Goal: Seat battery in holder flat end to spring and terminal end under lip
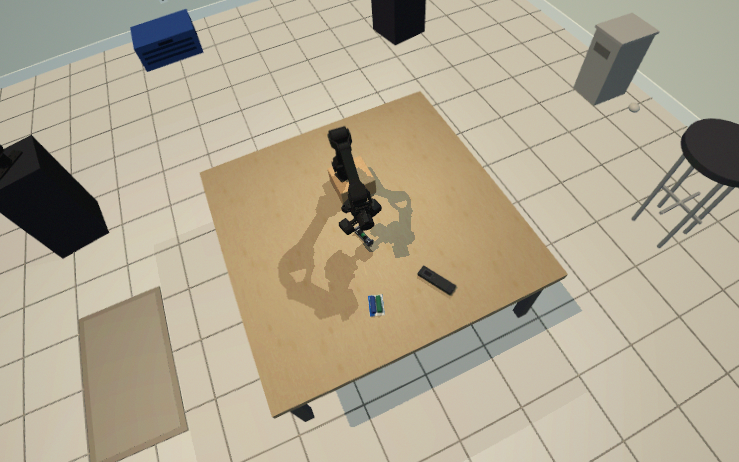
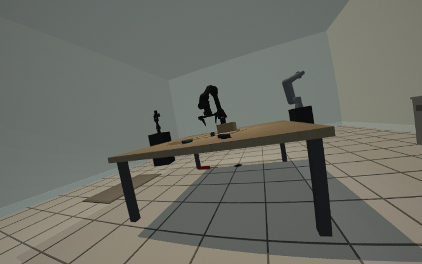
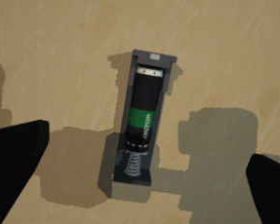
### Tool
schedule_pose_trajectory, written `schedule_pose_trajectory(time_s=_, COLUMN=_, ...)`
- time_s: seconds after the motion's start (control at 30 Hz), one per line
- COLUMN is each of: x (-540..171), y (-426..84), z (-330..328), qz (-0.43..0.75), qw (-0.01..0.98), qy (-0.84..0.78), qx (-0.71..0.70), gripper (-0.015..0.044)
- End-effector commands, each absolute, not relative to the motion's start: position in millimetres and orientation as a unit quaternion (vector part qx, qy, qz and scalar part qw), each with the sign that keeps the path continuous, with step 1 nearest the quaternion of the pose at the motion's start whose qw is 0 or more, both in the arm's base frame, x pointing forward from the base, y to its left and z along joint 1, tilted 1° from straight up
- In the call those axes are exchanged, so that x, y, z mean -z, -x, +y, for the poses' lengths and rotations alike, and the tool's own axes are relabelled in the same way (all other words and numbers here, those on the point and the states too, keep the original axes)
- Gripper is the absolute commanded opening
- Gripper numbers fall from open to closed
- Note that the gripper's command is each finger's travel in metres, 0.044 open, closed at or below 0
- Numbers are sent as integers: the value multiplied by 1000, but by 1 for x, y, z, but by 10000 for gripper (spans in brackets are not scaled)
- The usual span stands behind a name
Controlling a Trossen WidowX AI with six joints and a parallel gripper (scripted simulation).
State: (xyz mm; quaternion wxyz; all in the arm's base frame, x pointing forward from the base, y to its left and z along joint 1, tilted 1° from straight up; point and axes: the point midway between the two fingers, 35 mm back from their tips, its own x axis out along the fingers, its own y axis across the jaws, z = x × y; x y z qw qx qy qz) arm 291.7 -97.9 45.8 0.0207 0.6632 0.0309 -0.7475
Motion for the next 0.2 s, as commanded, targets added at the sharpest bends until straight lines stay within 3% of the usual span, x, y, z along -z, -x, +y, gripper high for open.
schedule_pose_trajectory(time_s=0.0, x=-46, y=-291, z=-98, qz=30, qw=20, qy=-663, qx=748, gripper=440)
schedule_pose_trajectory(time_s=0.17, x=-46, y=-291, z=-98, qz=30, qw=20, qy=-663, qx=748, gripper=440)
